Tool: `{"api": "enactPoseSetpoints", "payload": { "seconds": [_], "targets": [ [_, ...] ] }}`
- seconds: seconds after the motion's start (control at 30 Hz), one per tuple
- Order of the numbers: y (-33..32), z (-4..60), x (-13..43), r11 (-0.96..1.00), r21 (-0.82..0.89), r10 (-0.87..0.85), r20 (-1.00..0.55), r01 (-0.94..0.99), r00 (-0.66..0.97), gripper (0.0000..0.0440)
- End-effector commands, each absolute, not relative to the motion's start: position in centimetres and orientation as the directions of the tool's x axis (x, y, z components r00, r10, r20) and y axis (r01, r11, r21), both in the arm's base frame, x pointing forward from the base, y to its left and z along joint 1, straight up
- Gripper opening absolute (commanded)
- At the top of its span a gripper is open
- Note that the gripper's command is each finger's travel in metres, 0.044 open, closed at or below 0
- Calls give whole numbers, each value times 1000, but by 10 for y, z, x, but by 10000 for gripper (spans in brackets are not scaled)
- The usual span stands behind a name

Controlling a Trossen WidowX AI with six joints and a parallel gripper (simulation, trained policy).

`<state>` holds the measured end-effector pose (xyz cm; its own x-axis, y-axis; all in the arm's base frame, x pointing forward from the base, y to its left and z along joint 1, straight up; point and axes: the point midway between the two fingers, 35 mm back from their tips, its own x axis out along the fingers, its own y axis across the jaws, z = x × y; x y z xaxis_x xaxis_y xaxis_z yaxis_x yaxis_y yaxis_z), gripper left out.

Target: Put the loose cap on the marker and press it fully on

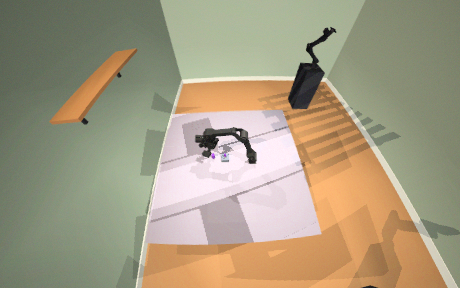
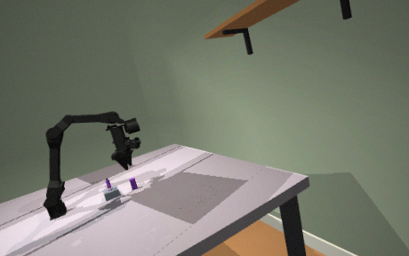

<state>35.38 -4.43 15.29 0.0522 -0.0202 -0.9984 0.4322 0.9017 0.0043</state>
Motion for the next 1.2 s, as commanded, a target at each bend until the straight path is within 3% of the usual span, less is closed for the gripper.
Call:
{"api": "enactPoseSetpoints", "payload": {
  "seconds": [0.0,0.63,1.17],
  "targets": [
    [-47,143,356,903,7,-5,-1000,429,26,311],
    [-53,98,356,915,7,40,-997,404,-72,294],
    [-53,60,350,943,-6,39,-991,332,-128,242]
  ]
}}
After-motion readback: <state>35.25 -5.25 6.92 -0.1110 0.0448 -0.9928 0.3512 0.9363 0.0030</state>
